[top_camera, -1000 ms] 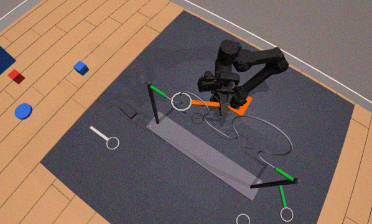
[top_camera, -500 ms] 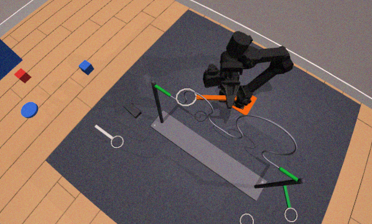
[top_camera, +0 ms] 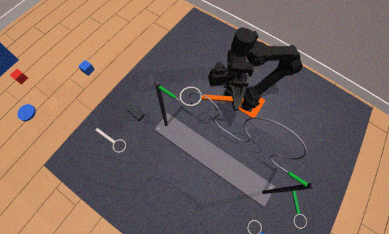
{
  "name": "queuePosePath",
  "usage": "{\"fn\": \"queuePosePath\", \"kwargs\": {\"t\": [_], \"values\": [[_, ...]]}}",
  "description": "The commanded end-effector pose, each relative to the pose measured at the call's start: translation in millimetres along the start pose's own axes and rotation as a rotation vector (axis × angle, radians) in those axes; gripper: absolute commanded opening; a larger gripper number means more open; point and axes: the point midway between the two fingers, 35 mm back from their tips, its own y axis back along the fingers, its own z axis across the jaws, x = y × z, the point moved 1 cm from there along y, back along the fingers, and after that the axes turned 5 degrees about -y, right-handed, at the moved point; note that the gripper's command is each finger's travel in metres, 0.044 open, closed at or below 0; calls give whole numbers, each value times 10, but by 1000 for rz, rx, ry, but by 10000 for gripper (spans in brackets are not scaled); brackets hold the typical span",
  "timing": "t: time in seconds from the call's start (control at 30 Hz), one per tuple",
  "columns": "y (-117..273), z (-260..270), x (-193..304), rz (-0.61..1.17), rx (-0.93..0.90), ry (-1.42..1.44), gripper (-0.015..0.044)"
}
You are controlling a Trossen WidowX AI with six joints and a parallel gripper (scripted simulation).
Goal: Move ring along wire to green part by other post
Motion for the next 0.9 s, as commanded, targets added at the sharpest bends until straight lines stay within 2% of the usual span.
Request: {"fn": "queuePosePath", "kwargs": {"t": [0.0,0.87], "values": [[-7,-26,-17,0,31,52,-150],[26,-287,-107,-36,283,475,-150]]}}
